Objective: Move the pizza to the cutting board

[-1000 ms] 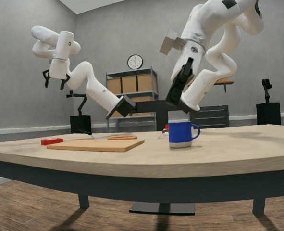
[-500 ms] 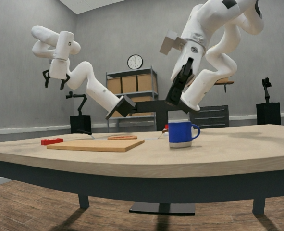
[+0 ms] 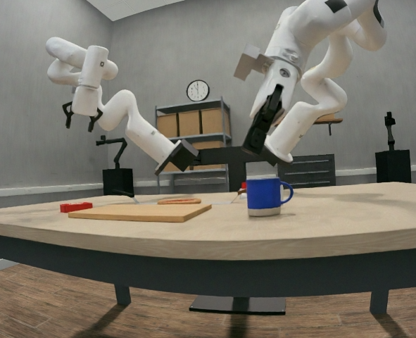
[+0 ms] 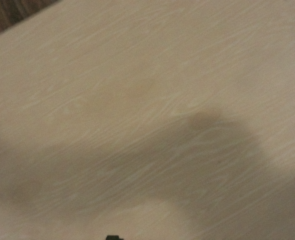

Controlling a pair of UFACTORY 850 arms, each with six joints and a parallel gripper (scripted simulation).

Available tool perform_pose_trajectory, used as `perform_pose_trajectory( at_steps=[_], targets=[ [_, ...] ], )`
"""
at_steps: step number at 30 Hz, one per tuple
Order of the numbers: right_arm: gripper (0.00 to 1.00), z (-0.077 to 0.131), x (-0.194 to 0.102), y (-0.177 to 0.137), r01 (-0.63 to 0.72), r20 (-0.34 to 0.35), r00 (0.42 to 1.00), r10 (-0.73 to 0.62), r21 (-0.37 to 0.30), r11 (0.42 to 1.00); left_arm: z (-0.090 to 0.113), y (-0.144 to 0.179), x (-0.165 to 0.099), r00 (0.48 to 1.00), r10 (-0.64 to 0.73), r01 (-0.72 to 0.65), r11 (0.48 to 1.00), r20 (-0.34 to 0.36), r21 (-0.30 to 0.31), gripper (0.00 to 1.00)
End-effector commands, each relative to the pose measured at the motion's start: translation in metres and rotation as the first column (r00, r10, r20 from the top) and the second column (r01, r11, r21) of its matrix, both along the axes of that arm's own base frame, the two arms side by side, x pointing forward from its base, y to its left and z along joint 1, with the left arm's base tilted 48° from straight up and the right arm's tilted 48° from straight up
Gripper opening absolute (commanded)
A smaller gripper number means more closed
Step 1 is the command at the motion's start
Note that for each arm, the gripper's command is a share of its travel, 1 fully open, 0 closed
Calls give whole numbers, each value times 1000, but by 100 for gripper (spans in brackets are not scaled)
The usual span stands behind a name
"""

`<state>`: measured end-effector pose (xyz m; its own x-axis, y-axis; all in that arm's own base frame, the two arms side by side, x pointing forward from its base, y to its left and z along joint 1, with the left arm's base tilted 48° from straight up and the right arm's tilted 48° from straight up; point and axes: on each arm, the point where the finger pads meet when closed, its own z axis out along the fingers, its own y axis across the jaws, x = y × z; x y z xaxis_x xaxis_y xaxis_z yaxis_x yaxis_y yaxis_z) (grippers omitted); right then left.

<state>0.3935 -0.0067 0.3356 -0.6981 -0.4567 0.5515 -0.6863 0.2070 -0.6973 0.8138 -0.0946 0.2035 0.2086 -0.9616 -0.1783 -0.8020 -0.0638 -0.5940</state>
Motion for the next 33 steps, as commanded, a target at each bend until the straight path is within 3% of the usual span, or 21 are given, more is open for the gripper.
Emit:
perform_pose_trajectory(
  at_steps=[1, 19, 20, 33],
  targets=[
    [100, 0, 0, 0, 0, 1, 1000, 0, 0, 1000, 1, -1, 1, 1000, -1, 1, 1000, 2, -1, 0],
    [100, 0, 0, 0, 0, 1, 1000, 0, 0, 1000, 1, -1, 1, 1000, -1, 1, 1000, 2, -1, 0],
    [100, 0, 0, 0, 0, 1, 1000, 0, 0, 1000, 1, -1, 1, 1000, -1, 1, 1000, 2, -1, 52],
    [100, 0, 0, 0, 0, 1, 1000, 0, 0, 1000, 1, -1, 1, 1000, -1, 1, 1000, 2, -1, 52]
  ],
)
